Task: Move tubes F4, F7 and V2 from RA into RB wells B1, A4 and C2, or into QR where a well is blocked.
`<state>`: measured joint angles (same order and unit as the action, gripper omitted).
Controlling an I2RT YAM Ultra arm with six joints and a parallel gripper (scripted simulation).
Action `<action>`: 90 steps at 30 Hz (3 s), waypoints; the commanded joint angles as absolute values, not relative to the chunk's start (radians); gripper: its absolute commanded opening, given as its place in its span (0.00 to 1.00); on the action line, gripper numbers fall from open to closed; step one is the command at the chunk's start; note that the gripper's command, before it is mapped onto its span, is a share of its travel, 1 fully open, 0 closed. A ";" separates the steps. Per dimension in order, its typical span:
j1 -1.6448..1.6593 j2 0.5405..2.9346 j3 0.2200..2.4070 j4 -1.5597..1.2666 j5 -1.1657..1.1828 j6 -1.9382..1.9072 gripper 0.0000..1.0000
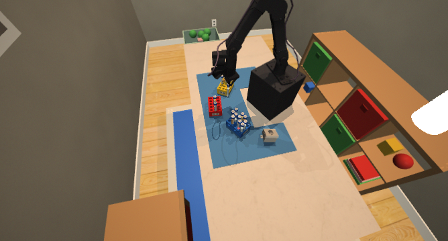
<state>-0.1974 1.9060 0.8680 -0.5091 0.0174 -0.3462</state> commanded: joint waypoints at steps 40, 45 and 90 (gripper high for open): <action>-0.288 1.994 1.011 -0.573 0.011 -0.870 0.00; -0.273 2.018 1.050 -0.588 0.011 -0.869 0.00; -0.269 2.178 1.332 -0.701 0.017 -0.851 0.00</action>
<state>-0.2726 2.1796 1.3216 -0.6823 0.0189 -0.8528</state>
